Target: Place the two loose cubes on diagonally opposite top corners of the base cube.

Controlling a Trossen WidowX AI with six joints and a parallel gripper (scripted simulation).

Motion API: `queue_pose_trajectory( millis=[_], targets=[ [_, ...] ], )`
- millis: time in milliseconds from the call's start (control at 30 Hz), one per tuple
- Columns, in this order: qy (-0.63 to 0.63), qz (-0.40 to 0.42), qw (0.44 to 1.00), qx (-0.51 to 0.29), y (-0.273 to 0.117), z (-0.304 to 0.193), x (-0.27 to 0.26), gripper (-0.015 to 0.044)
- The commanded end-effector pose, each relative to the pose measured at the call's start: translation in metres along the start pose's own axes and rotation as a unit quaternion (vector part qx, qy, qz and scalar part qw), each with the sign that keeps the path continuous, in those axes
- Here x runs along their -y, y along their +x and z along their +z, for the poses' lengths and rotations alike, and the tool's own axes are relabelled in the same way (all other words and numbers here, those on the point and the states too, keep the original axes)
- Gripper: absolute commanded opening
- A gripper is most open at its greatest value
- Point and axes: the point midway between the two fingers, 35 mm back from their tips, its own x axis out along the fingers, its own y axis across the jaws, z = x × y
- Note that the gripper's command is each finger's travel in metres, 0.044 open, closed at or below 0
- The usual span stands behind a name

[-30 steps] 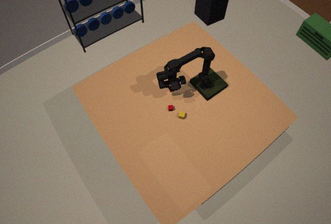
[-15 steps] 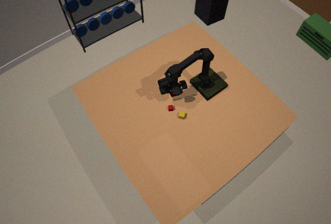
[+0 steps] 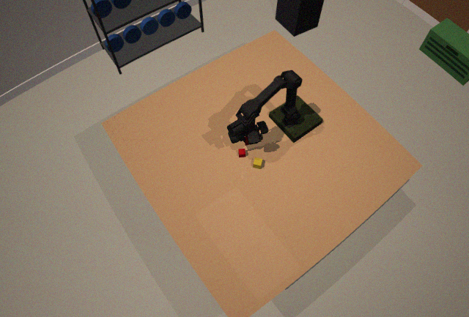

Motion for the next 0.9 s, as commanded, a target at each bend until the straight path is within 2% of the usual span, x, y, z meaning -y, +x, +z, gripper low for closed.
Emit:
queue_pose_trajectory(
  millis=[0,867],
  targets=[
    [-0.004,-0.003,1.000,0.002,0.001,0.011,0.002,0.0105],
    [-0.056,-0.004,0.998,0.004,0.016,0.092,-0.016,0.0105]
  ],
)
